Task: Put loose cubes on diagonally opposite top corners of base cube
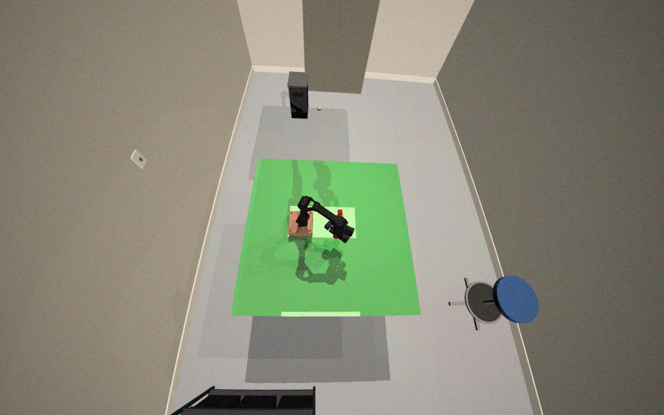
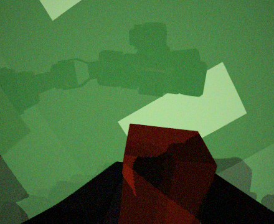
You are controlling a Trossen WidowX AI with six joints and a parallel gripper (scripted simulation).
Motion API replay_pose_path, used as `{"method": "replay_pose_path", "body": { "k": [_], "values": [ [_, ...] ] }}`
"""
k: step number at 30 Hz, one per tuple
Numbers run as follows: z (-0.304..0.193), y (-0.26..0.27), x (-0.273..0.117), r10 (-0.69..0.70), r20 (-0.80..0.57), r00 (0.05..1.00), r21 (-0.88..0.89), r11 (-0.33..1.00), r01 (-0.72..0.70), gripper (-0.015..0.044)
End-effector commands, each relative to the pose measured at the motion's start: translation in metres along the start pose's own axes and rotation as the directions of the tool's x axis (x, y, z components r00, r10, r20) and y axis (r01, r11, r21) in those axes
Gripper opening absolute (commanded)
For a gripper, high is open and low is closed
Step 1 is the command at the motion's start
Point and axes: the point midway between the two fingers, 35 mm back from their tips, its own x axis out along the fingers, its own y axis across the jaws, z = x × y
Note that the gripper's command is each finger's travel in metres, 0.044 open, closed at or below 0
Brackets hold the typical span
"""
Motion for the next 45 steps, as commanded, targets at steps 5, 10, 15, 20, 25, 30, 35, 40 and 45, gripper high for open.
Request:
{"method": "replay_pose_path", "body": {
  "k": [5,10,15,20,25,30,35,40,45],
  "values": [
    [0.016,0.000,-0.004,-0.012,0.001,1.000,0.191,0.982,0.012,0.0105],
    [0.027,0.002,-0.004,-0.012,0.002,1.000,0.323,0.946,0.011,0.0105],
    [0.037,0.004,-0.004,-0.013,0.003,1.000,0.449,0.894,0.010,0.0105],
    [0.048,0.006,-0.004,-0.013,0.004,1.000,0.566,0.824,0.008,0.0105],
    [0.059,0.010,-0.004,-0.013,0.005,1.000,0.673,0.740,0.006,0.0105],
    [0.069,0.013,-0.004,-0.012,0.006,1.000,0.767,0.641,0.003,0.0105],
    [0.080,0.017,-0.003,-0.012,0.007,1.000,0.847,0.531,0.000,0.0105],
    [0.090,0.021,-0.003,-0.012,0.008,1.000,0.912,0.411,-0.002,0.0105],
    [0.101,0.026,-0.003,-0.011,0.009,1.000,0.959,0.283,-0.005,0.0105]
  ]
}}
